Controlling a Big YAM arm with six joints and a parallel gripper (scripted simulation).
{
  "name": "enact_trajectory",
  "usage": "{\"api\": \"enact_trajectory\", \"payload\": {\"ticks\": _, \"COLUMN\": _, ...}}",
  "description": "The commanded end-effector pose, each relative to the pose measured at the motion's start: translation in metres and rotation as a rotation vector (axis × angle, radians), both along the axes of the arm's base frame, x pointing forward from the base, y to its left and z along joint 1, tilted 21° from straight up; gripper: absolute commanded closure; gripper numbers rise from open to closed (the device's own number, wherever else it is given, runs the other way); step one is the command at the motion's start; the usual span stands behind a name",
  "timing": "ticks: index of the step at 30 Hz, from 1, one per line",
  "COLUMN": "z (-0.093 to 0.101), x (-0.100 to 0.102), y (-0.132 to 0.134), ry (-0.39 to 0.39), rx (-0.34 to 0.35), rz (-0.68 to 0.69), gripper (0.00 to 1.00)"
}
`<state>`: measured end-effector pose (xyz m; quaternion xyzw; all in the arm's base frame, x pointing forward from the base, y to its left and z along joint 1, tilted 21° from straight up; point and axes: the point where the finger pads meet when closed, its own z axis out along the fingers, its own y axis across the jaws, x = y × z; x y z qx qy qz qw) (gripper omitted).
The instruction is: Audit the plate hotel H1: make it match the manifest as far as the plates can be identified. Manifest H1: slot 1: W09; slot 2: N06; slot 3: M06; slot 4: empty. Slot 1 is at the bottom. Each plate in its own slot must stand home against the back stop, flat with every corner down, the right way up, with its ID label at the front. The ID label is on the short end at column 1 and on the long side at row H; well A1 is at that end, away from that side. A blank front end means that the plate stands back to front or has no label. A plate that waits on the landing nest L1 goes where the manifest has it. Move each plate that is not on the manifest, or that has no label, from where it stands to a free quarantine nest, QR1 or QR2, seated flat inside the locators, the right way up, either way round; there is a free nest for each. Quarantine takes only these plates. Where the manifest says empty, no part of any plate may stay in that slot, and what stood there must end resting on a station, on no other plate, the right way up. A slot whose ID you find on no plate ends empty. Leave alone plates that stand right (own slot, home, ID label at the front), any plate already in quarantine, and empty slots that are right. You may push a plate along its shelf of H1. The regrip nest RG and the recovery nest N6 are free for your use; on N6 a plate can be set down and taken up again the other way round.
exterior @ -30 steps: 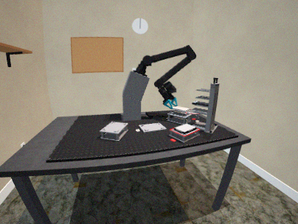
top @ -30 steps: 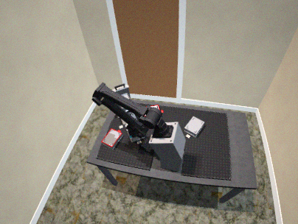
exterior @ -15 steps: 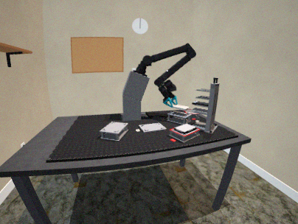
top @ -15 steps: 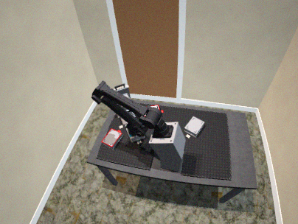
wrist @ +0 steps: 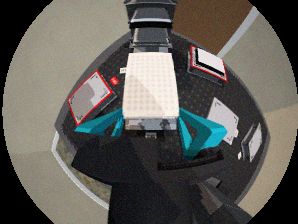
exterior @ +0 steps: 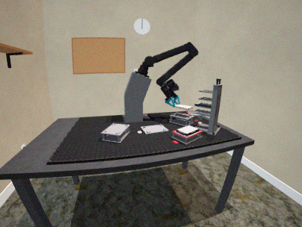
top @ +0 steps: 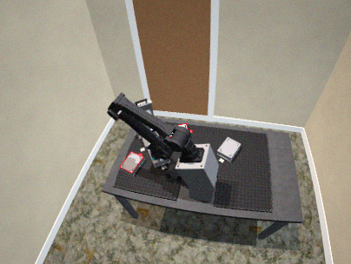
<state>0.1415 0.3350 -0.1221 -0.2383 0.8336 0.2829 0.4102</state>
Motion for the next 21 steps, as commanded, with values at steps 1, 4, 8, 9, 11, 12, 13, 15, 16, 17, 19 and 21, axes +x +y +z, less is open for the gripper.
{"api": "enact_trajectory", "payload": {"ticks": 1, "z": 0.009, "x": -0.001, "y": -0.017, "ry": 0.0, "rx": -0.032, "rz": -0.002, "gripper": 0.14}}
{"api": "enact_trajectory", "payload": {"ticks": 4, "z": 0.012, "x": 0.0, "y": -0.019, "ry": -0.001, "rx": -0.032, "rz": -0.006, "gripper": 0.14}}
{"api": "enact_trajectory", "payload": {"ticks": 8, "z": 0.015, "x": 0.0, "y": -0.02, "ry": -0.001, "rx": -0.032, "rz": -0.007, "gripper": 0.14}}
{"api": "enact_trajectory", "payload": {"ticks": 9, "z": 0.016, "x": 0.0, "y": -0.021, "ry": -0.001, "rx": -0.032, "rz": -0.005, "gripper": 0.14}}
{"api": "enact_trajectory", "payload": {"ticks": 11, "z": 0.018, "x": 0.0, "y": -0.021, "ry": -0.001, "rx": -0.031, "rz": -0.005, "gripper": 0.14}}
{"api": "enact_trajectory", "payload": {"ticks": 12, "z": 0.019, "x": 0.0, "y": -0.022, "ry": -0.001, "rx": -0.031, "rz": -0.006, "gripper": 0.14}}
{"api": "enact_trajectory", "payload": {"ticks": 13, "z": 0.02, "x": 0.001, "y": -0.022, "ry": -0.001, "rx": -0.031, "rz": -0.007, "gripper": 0.14}}
{"api": "enact_trajectory", "payload": {"ticks": 15, "z": 0.021, "x": 0.001, "y": -0.023, "ry": -0.001, "rx": -0.031, "rz": -0.008, "gripper": 0.14}}
{"api": "enact_trajectory", "payload": {"ticks": 16, "z": 0.021, "x": 0.001, "y": -0.023, "ry": -0.001, "rx": -0.031, "rz": -0.008, "gripper": 0.14}}
{"api": "enact_trajectory", "payload": {"ticks": 17, "z": 0.022, "x": -0.001, "y": -0.022, "ry": 0.0, "rx": -0.031, "rz": -0.002, "gripper": 0.14}}
{"api": "enact_trajectory", "payload": {"ticks": 19, "z": 0.023, "x": -0.001, "y": -0.023, "ry": -0.001, "rx": -0.031, "rz": -0.003, "gripper": 0.14}}
{"api": "enact_trajectory", "payload": {"ticks": 21, "z": 0.025, "x": 0.0, "y": -0.024, "ry": -0.001, "rx": -0.031, "rz": -0.006, "gripper": 0.14}}
